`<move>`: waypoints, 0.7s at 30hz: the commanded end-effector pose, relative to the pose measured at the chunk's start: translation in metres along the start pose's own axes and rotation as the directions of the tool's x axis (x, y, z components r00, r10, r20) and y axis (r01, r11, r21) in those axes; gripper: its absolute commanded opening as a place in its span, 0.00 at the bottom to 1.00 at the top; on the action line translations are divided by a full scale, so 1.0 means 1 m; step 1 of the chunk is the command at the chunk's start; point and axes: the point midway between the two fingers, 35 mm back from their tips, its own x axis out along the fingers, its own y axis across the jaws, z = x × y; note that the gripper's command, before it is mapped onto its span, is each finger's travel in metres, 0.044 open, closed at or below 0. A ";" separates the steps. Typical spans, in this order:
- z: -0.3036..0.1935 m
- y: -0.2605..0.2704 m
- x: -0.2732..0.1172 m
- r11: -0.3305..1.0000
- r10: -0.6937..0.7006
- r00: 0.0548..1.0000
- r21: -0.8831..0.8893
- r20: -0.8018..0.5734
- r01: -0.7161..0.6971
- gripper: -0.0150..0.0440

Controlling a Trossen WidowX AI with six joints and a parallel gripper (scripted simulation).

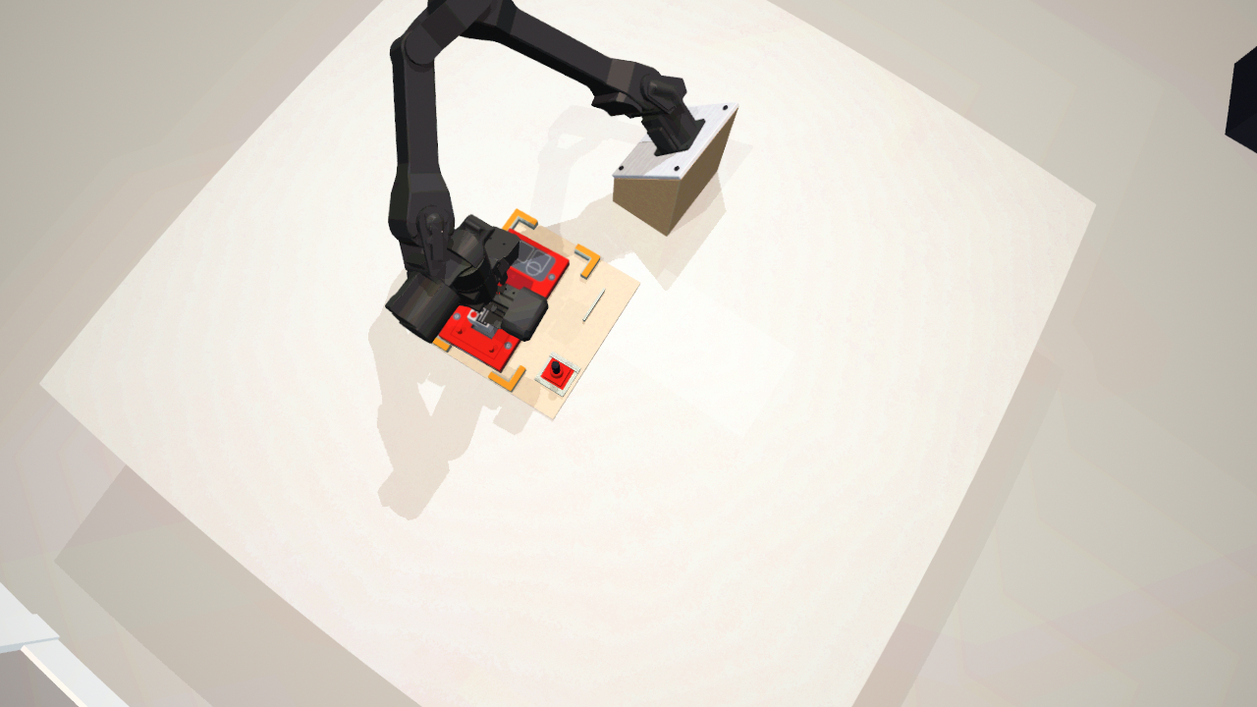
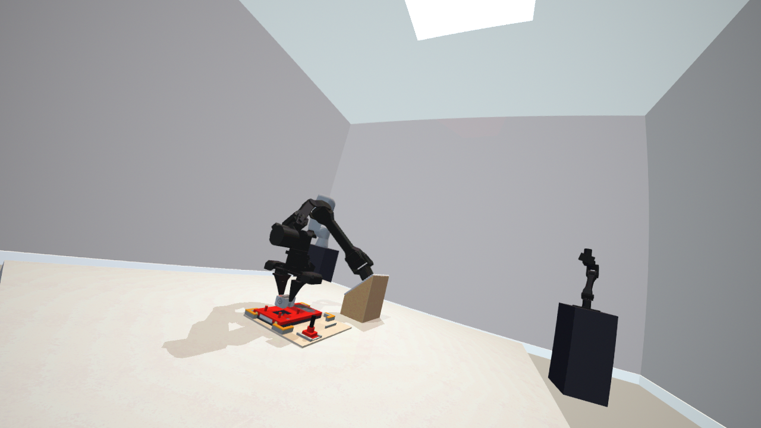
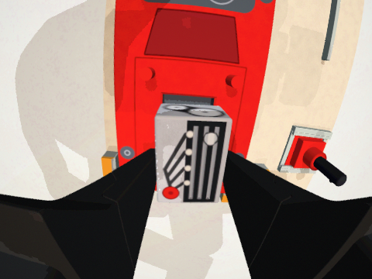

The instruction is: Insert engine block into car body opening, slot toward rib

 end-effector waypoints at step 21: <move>-0.001 0.002 0.000 0.997 0.005 1.000 0.082 0.000 -0.005 0.52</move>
